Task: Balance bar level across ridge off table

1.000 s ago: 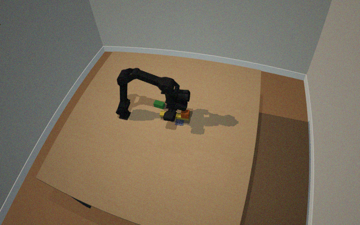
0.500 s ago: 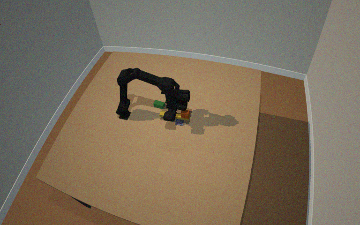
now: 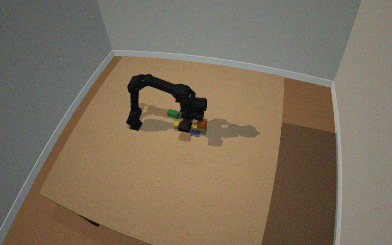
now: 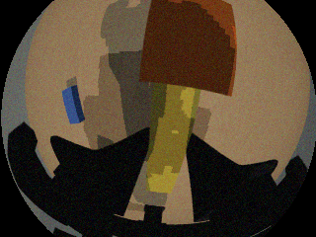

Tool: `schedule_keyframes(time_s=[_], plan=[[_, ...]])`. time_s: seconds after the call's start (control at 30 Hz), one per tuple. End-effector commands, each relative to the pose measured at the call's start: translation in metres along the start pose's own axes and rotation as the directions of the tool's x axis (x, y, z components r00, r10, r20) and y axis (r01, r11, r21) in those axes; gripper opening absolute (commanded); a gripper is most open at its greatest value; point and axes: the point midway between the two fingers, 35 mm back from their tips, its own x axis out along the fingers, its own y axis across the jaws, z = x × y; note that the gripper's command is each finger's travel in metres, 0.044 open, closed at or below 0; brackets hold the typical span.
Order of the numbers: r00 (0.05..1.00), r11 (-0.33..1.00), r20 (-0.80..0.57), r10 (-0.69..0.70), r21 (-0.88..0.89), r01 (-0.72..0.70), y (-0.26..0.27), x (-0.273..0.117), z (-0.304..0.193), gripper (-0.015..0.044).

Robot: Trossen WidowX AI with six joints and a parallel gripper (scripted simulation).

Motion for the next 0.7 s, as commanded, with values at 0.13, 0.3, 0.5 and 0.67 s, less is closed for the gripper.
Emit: schedule_keyframes(time_s=[0.13,0.3,0.5,0.67], plan=[[1.000,1.000,-0.001,0.000,0.000,0.000,0.0000,0.0003,-0.0001,0.0052],[1.000,1.000,-0.001,0.000,0.000,0.000,0.0000,0.0003,-0.0001,0.0167],[1.000,1.000,-0.001,0.000,0.000,0.000,0.0000,0.0003,-0.0001,0.0167],[1.000,1.000,-0.001,0.000,0.000,0.000,0.0000,0.0003,-0.0001,0.0167]])
